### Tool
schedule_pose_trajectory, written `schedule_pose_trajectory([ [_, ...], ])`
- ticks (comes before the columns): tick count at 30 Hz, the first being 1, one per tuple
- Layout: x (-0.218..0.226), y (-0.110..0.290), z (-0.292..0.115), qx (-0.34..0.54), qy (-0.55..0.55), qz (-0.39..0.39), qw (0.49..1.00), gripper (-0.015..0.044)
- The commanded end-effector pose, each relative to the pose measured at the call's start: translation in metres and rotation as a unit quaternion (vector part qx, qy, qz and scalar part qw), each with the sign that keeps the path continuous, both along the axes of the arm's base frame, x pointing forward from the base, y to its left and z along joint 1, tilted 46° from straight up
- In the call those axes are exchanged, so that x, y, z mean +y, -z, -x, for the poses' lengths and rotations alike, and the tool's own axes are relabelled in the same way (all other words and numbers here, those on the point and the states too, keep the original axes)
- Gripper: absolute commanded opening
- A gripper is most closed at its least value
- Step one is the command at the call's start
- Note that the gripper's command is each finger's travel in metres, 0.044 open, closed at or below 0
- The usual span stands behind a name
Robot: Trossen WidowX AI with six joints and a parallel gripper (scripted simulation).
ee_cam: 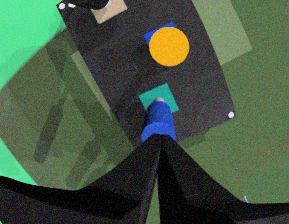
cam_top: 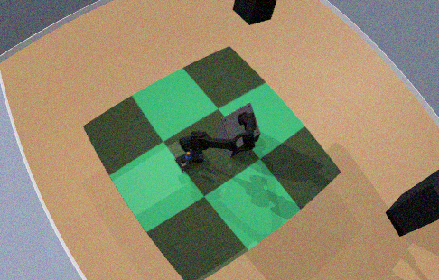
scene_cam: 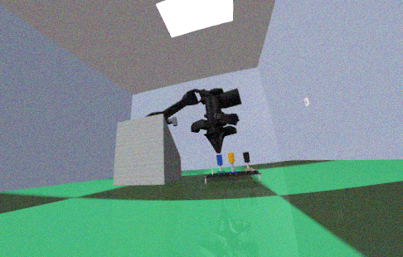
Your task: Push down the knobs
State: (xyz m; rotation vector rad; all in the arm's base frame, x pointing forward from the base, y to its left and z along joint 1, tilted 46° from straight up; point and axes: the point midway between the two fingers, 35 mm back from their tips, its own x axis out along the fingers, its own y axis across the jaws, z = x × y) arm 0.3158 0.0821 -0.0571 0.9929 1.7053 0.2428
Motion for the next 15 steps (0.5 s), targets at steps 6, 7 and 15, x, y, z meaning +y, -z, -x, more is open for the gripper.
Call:
schedule_pose_trajectory([
  [6, 0.0022, 0.0013, 0.0002, 0.001, 0.002, -0.003, 1.000, 0.0000],
  [7, 0.0024, 0.0015, 0.0003, 0.001, 0.002, -0.003, 1.000, 0.0000],
  [15, 0.0040, 0.0030, 0.0004, 0.001, 0.002, -0.003, 1.000, 0.0000],
])
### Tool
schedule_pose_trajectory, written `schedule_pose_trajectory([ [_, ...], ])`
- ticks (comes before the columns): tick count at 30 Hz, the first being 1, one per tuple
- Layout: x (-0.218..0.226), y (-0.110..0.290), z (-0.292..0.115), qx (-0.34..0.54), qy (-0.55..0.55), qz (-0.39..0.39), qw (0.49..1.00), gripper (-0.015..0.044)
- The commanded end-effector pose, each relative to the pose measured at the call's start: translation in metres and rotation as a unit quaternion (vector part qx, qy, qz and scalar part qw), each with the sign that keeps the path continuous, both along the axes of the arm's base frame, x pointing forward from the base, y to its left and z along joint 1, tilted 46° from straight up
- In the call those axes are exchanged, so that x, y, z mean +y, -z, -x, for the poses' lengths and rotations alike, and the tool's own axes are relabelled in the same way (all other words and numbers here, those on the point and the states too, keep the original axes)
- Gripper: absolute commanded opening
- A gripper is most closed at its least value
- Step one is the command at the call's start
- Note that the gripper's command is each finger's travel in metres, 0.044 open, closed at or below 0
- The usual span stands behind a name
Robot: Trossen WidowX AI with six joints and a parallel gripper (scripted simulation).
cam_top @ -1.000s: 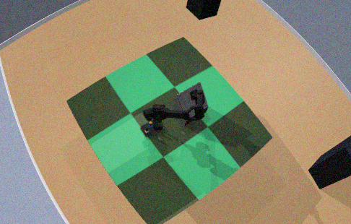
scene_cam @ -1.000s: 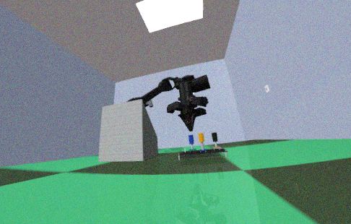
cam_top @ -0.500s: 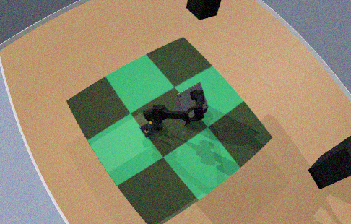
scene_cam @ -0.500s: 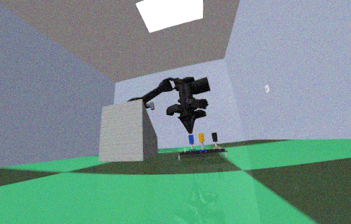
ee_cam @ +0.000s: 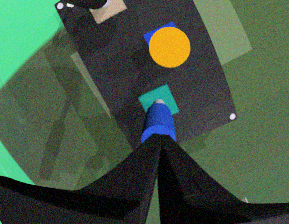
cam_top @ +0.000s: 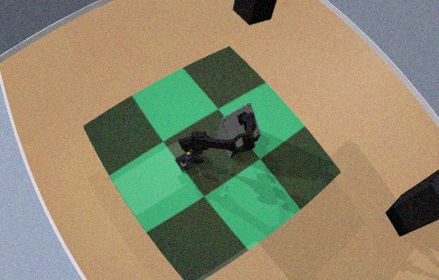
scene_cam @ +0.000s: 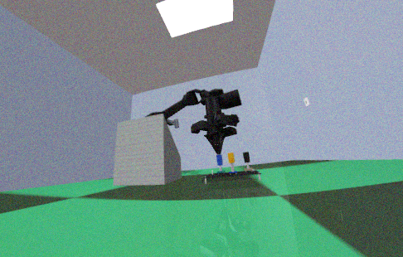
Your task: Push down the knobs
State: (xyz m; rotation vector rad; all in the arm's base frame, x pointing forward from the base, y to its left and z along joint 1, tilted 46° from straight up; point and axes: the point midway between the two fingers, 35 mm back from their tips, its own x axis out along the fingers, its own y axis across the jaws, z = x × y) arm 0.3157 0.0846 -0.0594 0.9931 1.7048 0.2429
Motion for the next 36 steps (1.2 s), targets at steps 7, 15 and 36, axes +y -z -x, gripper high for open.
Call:
schedule_pose_trajectory([
  [7, 0.0028, 0.0019, 0.0004, 0.002, 0.002, -0.003, 1.000, 0.0000],
  [15, 0.0017, 0.0009, 0.0003, 0.002, 0.002, -0.003, 1.000, 0.0000],
  [36, 0.0045, 0.0035, 0.0006, 0.002, 0.002, -0.003, 1.000, 0.0000],
])
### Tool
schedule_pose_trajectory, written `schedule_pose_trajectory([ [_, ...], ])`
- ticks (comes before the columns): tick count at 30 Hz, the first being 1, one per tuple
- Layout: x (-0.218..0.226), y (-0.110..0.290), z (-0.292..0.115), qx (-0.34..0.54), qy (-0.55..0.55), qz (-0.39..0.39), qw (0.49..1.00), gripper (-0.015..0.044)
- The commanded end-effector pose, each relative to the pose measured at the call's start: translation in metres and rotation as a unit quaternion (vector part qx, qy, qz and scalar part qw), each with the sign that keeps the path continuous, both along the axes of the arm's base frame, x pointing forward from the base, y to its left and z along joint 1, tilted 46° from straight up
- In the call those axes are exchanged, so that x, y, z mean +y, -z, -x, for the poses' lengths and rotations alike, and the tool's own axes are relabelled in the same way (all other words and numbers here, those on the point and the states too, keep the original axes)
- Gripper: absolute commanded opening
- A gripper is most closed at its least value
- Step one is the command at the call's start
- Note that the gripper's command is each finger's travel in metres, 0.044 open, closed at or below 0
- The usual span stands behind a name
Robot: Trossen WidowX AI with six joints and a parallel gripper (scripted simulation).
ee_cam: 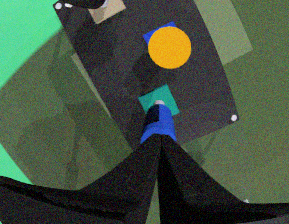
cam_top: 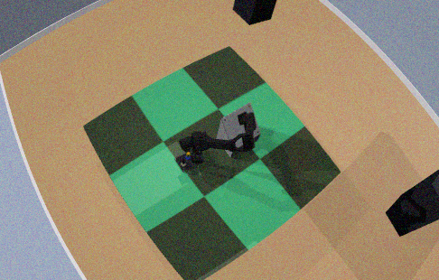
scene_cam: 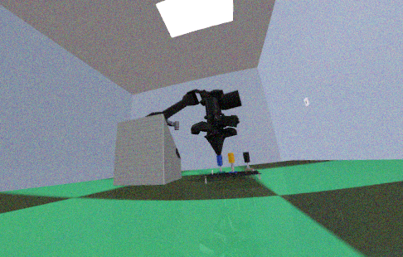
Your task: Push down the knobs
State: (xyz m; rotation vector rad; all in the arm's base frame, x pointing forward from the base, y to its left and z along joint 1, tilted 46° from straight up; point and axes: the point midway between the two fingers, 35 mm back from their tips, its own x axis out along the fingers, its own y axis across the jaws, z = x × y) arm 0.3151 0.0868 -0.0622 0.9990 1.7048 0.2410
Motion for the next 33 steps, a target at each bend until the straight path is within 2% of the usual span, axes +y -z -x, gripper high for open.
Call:
schedule_pose_trajectory([
  [1, 0.0023, 0.0008, 0.0000, 0.000, 0.000, -0.002, 1.000, 0.0000],
  [33, 0.0084, 0.0065, 0.0005, 0.000, 0.000, -0.002, 1.000, 0.0000],
])
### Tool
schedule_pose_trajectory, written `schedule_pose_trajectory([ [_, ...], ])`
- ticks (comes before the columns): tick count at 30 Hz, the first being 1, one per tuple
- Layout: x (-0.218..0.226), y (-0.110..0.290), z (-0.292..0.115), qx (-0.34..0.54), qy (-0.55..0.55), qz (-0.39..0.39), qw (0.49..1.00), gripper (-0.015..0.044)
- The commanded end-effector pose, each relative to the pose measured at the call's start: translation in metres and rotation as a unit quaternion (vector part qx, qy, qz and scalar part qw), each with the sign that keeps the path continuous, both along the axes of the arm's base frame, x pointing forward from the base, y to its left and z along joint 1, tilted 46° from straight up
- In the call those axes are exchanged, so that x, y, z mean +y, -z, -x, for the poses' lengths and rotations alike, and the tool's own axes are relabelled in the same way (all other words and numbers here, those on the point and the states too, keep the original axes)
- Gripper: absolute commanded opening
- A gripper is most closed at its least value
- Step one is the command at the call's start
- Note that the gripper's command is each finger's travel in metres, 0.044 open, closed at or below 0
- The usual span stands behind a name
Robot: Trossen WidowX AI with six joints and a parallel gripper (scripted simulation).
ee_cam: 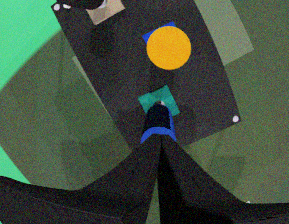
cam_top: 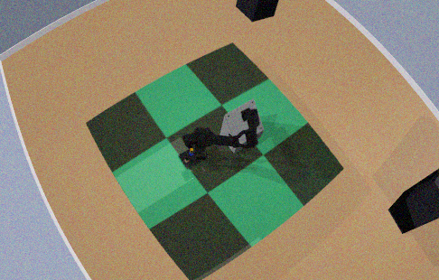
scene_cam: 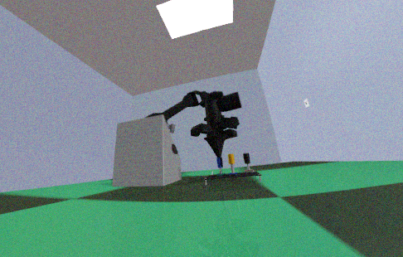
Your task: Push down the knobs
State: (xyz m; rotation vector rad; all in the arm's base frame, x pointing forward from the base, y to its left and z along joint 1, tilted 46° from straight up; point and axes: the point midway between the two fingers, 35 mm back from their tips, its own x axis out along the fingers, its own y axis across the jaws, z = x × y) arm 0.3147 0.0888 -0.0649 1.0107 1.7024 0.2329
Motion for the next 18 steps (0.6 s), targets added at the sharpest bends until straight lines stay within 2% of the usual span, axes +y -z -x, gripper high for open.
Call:
schedule_pose_trajectory([
  [1, 0.0068, 0.0042, 0.0001, -0.002, -0.006, -0.001, 1.000, 0.0000],
  [18, 0.0107, 0.0079, 0.0005, -0.002, -0.006, -0.001, 1.000, 0.0000],
])
